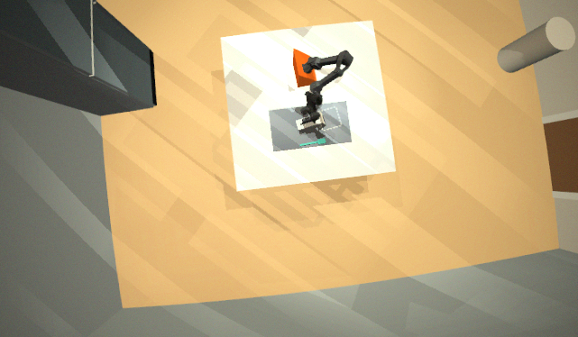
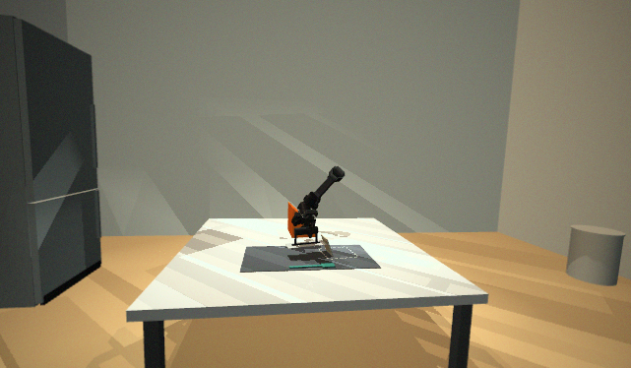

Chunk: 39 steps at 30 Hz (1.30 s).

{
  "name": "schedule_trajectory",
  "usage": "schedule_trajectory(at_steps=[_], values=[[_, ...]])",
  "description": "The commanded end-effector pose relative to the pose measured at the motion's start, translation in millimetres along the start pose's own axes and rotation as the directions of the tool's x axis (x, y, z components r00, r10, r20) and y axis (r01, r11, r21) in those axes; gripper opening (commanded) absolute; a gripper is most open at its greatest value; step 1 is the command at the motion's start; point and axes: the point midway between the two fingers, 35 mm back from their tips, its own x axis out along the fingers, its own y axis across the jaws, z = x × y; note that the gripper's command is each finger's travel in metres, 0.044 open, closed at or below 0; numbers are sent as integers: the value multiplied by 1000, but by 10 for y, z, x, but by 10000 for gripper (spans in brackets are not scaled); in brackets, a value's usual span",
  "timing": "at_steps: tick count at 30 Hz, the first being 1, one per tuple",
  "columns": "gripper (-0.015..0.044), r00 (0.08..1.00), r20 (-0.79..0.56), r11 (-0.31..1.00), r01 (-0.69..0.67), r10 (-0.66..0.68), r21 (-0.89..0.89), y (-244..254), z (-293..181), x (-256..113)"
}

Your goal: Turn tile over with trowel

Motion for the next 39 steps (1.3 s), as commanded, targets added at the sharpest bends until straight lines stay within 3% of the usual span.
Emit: schedule_trajectory(at_steps=[1, 15, 27, 39], values=[[0, 1000, 3, 1000, -16, 16, -4, 63, -108, -23], [0, 1000, 3, 1000, -16, 16, -3, 32, -312, 7], [0, 1000, 5, 1000, -16, 16, -6, 258, 272, -193], [0, 1000, 4, 1000, -16, 16, -6, 261, 281, -197]])
